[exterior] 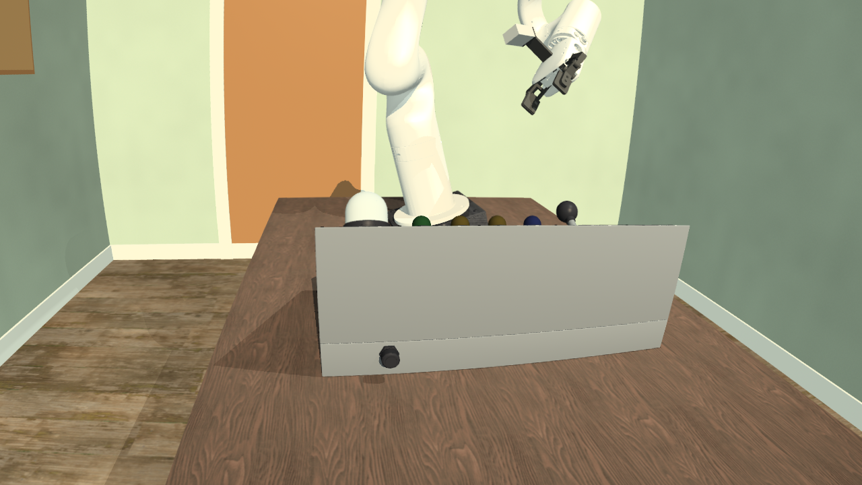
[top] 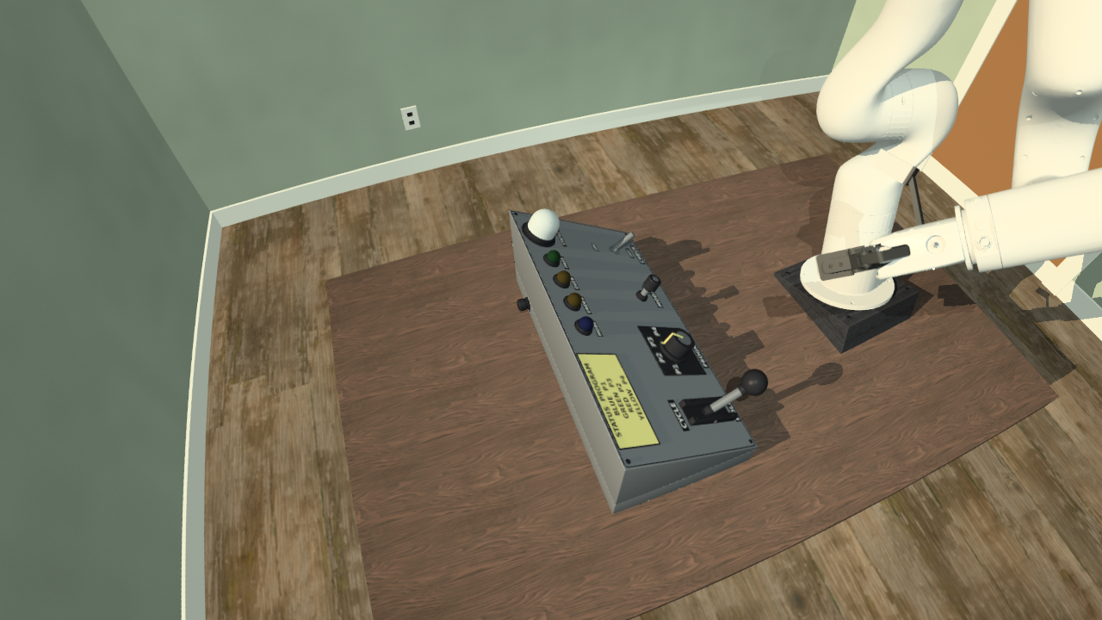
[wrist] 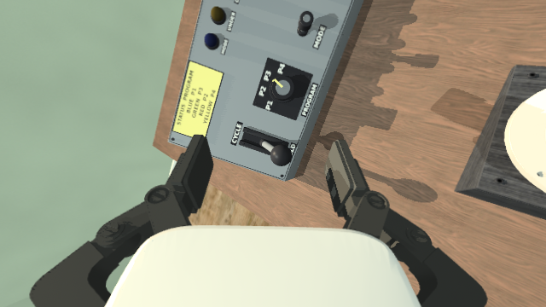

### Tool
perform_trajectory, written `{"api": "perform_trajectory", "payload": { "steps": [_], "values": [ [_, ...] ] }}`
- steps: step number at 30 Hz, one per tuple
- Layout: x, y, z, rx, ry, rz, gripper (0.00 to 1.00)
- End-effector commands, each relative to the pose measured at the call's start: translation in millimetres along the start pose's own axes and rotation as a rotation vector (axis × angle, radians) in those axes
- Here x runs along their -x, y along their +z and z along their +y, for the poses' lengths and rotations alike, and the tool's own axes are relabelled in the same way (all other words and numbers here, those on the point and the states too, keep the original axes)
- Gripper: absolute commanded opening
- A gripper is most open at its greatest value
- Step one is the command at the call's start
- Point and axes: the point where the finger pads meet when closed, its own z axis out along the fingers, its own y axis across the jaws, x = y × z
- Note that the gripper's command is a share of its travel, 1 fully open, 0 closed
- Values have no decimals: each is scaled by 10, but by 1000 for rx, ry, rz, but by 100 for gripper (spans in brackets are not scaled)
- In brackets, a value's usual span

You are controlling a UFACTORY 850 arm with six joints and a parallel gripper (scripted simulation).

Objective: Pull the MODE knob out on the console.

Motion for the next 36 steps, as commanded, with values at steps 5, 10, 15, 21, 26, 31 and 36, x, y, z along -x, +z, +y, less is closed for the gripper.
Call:
{"api": "perform_trajectory", "payload": {
  "steps": [5, 10, 15, 21, 26, 31, 36],
  "values": [
    [0, -5, -6, 0, 1, -1, 100],
    [0, -5, -6, 0, 1, -1, 100],
    [0, -5, -6, 0, 1, -1, 100],
    [0, -5, -6, 0, 1, -1, 100],
    [0, -5, -6, 0, 1, -1, 100],
    [-2, 2, -11, -1, 1, -1, 100],
    [-18, 41, -44, -8, -2, 1, 100]
  ]
}}
